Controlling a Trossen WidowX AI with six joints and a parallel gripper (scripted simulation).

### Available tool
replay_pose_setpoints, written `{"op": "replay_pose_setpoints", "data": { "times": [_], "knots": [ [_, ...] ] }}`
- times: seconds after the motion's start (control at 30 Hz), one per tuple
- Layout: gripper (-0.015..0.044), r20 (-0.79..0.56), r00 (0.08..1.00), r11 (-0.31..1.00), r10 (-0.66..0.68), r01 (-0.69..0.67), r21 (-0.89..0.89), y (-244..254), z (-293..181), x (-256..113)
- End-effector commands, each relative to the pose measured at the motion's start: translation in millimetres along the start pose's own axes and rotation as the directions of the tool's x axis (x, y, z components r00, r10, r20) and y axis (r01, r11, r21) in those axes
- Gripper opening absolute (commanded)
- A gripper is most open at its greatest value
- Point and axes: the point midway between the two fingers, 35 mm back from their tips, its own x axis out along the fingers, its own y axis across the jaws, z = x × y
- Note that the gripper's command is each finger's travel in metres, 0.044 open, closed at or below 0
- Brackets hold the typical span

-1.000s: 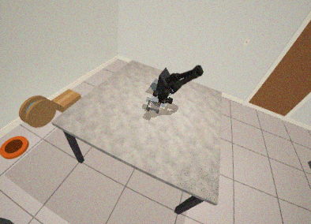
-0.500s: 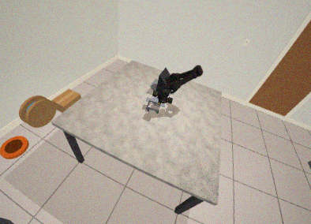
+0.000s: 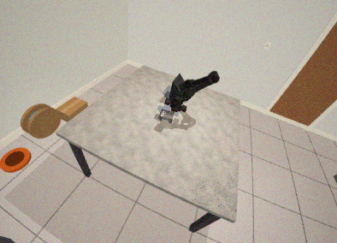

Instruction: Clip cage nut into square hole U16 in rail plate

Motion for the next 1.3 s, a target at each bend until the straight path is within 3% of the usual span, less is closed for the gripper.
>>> {"op": "replay_pose_setpoints", "data": {
  "times": [0.0, 1.27],
  "knots": [
    [0.0032, 0.000, 1.000, 1.000, 0.006, -0.006, -0.004, 0.3, 0.0, 0.0],
    [0.0032, -0.001, 0.995, 0.995, 0.096, -0.096, -0.004, -3.6, 0.1, 1.9]
  ]
}}
